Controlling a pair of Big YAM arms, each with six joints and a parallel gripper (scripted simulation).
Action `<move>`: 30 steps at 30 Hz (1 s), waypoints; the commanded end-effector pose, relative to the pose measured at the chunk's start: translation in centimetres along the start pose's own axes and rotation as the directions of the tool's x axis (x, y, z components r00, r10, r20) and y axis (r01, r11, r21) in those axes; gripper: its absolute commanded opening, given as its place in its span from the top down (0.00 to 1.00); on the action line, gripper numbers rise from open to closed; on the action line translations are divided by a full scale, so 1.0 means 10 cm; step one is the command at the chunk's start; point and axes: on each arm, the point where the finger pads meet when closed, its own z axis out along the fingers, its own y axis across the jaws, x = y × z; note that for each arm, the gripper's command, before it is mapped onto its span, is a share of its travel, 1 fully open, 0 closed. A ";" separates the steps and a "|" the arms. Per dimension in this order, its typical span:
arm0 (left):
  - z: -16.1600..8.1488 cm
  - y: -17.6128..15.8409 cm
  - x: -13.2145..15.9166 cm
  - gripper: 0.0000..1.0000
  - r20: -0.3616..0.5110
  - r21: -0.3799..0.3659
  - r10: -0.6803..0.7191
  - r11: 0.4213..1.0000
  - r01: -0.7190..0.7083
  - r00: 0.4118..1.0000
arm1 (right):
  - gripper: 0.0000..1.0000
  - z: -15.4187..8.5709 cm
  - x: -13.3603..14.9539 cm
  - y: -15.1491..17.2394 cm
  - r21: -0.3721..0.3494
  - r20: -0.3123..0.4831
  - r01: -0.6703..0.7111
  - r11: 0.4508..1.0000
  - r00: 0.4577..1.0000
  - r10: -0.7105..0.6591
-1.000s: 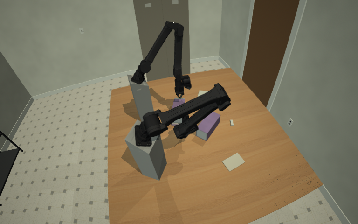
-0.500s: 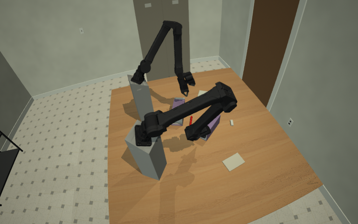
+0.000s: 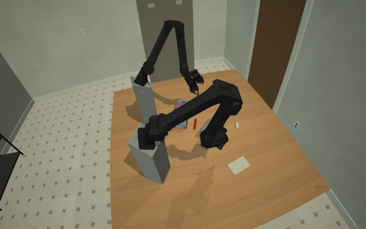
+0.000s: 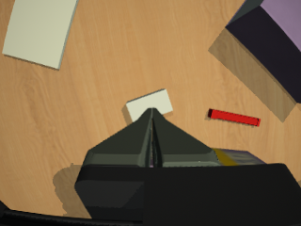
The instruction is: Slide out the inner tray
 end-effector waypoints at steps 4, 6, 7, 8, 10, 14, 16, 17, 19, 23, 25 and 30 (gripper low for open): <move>-0.10 0.14 -0.63 1.00 0.169 -0.018 0.077 0.997 -0.075 0.983 | 1.00 -0.30 -0.21 -0.77 0.138 -0.011 -0.141 0.980 0.989 0.144; -0.15 0.15 -0.78 1.00 0.210 -0.021 0.096 0.995 -0.093 0.973 | 1.00 -0.43 -0.21 -0.94 0.179 -0.019 -0.177 0.968 0.983 0.183; -0.15 0.15 -0.78 1.00 0.210 -0.021 0.096 0.995 -0.093 0.973 | 1.00 -0.43 -0.21 -0.94 0.179 -0.019 -0.177 0.968 0.983 0.183; -0.15 0.15 -0.78 1.00 0.210 -0.021 0.096 0.995 -0.093 0.973 | 1.00 -0.43 -0.21 -0.94 0.179 -0.019 -0.177 0.968 0.983 0.183; -0.04 0.11 -0.64 1.00 0.190 -0.004 0.100 0.995 -0.101 0.977 | 1.00 -0.58 -0.20 -1.10 0.219 -0.025 -0.211 0.953 0.975 0.222; -0.25 0.17 -1.10 1.00 0.305 -0.029 0.144 0.989 -0.142 0.941 | 1.00 -0.83 -0.15 -1.37 0.293 -0.037 -0.275 0.916 0.954 0.298; -0.28 0.17 -1.19 1.00 0.331 -0.032 0.158 0.987 -0.156 0.930 | 1.00 -0.91 -0.27 -1.63 0.335 -0.011 -0.285 0.898 0.952 0.306; -0.29 0.17 -1.21 1.00 0.339 -0.032 0.163 0.986 -0.162 0.926 | 1.00 -0.96 -0.28 -1.69 0.350 -0.007 -0.292 0.890 0.949 0.314; -0.26 0.16 -1.21 1.00 0.345 -0.029 0.170 0.985 -0.171 0.923 | 1.00 -1.05 -0.31 -1.81 0.376 0.001 -0.303 0.876 0.945 0.327; -0.37 0.18 -1.39 1.00 0.389 -0.040 0.186 0.982 -0.185 0.902 | 1.00 -1.17 -0.33 -1.93 0.409 0.007 -0.317 0.856 0.939 0.344; -0.37 0.18 -1.39 1.00 0.389 -0.040 0.186 0.982 -0.185 0.902 | 1.00 -1.17 -0.33 -1.93 0.409 0.007 -0.317 0.856 0.939 0.344; -0.25 0.10 -1.12 1.00 0.343 -0.011 0.174 0.983 -0.182 0.923 | 1.00 -1.24 -0.45 -2.08 0.434 0.033 -0.303 0.848 0.946 0.321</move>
